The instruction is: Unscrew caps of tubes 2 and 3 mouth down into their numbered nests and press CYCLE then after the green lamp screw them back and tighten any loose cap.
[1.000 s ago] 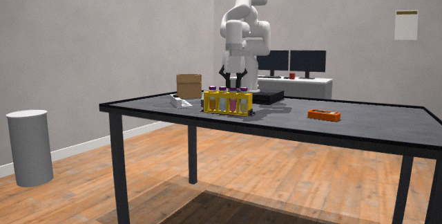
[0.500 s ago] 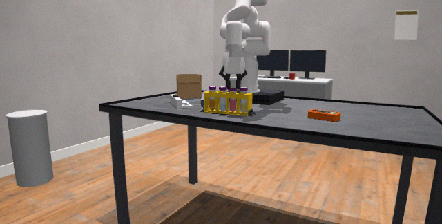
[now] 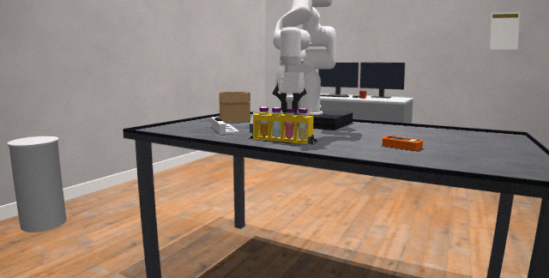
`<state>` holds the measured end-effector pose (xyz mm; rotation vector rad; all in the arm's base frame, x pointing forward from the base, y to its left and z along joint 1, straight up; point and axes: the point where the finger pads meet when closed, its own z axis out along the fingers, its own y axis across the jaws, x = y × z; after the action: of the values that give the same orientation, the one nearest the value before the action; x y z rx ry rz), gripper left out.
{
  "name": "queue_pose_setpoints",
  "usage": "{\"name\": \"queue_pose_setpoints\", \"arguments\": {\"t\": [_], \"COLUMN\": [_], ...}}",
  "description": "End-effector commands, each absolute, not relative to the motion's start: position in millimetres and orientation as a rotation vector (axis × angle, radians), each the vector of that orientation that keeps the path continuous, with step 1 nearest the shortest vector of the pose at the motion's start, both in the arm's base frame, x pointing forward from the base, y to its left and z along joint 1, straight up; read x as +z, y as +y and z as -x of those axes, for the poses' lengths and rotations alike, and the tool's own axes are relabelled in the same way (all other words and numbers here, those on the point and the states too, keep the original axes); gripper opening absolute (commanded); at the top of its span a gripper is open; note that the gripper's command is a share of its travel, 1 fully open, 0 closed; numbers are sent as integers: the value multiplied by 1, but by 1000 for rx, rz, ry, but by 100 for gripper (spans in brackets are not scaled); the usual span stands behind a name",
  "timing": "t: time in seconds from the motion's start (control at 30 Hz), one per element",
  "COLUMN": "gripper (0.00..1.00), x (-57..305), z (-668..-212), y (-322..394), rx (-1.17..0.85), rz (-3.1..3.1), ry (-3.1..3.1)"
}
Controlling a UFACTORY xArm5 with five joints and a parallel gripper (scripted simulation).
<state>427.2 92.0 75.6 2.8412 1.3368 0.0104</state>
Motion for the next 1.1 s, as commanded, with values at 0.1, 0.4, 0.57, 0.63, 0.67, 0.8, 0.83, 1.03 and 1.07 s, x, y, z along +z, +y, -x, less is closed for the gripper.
{"name": "queue_pose_setpoints", "arguments": {"t": [0.1, 0.4, 0.57, 0.63, 0.67, 0.8, 0.83, 1.03, 1.07], "gripper": [0, 0, 0, 0, 0, 0, 0, 0, 0], "x": [77, 77, 77, 77, 77, 77, 77, 77, 77], "z": [-429, -429, -429, -429, -429, -429, -429, -429, -429], "y": [92, 92, 92, 92, 92, 92, 92, 92, 92], "rx": [18, 18, 19, 19, 18, 18, 18, 18, 18], "rz": [-2844, -2810, -2611, -2520, -2472, -2265, -2210, -1976, -1914], "ry": [1338, 1409, 1747, 1875, 1938, 2174, 2230, 2438, 2487]}}
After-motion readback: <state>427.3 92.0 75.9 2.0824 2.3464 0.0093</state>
